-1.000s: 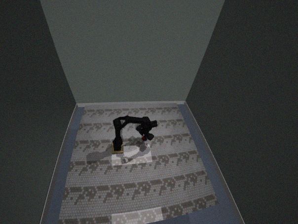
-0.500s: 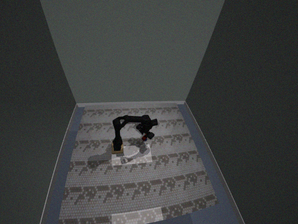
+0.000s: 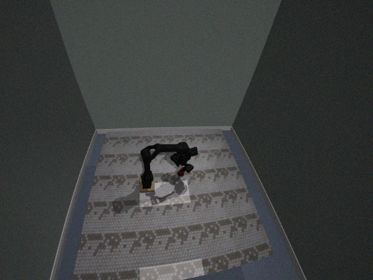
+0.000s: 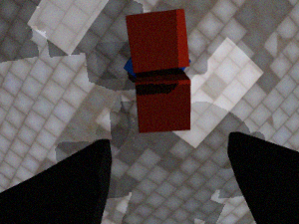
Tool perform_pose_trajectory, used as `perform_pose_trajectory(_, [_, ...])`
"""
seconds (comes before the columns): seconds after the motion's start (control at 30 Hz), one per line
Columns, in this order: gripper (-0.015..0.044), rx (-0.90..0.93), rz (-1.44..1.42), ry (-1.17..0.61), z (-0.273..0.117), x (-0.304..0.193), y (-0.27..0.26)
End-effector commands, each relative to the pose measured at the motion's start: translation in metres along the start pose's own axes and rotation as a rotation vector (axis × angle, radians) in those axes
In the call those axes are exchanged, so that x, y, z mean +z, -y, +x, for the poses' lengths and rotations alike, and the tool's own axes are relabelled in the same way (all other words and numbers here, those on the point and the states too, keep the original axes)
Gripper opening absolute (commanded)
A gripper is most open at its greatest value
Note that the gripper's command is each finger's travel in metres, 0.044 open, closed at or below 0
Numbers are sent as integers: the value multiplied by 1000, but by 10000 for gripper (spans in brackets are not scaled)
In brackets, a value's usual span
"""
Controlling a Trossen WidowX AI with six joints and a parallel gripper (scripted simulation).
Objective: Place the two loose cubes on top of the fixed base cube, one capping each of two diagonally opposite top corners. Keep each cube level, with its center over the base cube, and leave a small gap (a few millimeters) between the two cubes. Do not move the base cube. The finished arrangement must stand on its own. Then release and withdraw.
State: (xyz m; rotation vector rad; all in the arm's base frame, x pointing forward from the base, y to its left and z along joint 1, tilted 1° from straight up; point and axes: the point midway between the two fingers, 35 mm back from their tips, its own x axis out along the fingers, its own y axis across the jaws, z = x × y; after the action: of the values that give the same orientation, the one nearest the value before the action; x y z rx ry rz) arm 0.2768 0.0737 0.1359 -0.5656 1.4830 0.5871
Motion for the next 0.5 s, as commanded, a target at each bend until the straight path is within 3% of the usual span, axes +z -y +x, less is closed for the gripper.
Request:
perform_pose_trajectory(0.0, [336,-2,0,2,-6,0,0])
perform_pose_trajectory(0.1, [400,-2,0,2,-8,0,0])
perform_pose_trajectory(0.27, [400,0,0,2,-7,6,-7])
perform_pose_trajectory(0.47, [400,7,0,6,-10,49,-84])
